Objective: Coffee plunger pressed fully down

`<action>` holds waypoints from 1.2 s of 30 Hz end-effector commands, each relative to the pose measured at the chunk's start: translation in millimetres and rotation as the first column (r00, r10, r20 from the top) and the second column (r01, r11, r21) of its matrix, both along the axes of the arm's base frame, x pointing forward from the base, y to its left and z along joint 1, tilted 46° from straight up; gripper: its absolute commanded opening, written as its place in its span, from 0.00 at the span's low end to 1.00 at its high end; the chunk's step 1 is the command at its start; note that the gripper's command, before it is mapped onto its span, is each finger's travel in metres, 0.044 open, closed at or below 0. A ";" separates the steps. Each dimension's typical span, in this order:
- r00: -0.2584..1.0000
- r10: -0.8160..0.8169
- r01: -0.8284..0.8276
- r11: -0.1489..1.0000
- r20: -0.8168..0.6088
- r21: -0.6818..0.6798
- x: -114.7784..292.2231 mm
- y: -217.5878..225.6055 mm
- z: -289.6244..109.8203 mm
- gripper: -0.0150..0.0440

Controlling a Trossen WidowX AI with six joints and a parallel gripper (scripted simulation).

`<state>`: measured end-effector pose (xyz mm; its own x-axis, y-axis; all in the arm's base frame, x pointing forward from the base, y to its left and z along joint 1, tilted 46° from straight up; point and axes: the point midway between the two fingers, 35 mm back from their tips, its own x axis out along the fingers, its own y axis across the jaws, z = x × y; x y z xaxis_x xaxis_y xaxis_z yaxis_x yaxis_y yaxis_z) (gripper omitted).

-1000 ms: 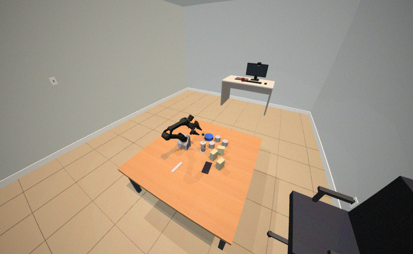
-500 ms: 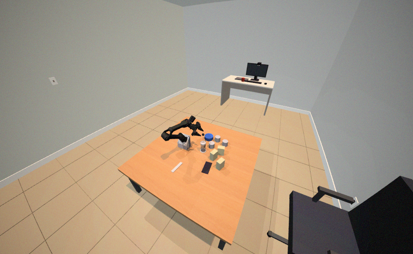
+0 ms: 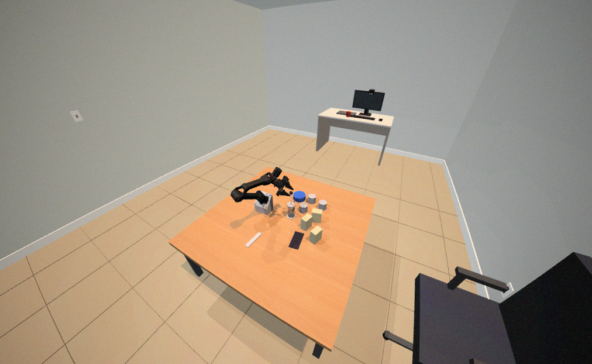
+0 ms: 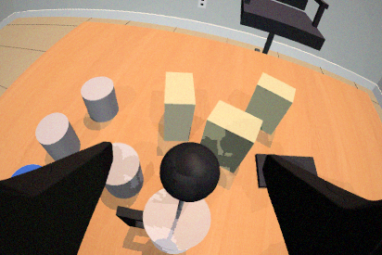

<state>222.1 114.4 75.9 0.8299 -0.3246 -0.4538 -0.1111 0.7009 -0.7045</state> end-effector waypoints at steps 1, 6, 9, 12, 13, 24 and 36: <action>1.000 0.003 -0.003 1.000 -0.002 0.003 0.2 -0.3 -0.3 0.78; 1.000 0.003 -0.003 1.000 -0.002 0.003 0.2 -0.3 -0.3 0.56; 1.000 0.003 -0.003 1.000 -0.002 0.003 0.2 -0.3 -0.3 0.45; 1.000 0.003 -0.003 1.000 -0.002 0.003 0.2 -0.3 -0.3 0.45; 1.000 0.003 -0.003 1.000 -0.002 0.003 0.2 -0.3 -0.3 0.45; 1.000 0.001 -0.001 1.000 -0.004 0.004 1.3 -3.6 -6.6 0.45; 1.000 -0.001 0.001 1.000 -0.010 0.007 4.1 -13.5 -23.7 0.45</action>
<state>228.7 108.6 65.8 0.8428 -0.3134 -0.4376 -0.0964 0.7119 -0.6956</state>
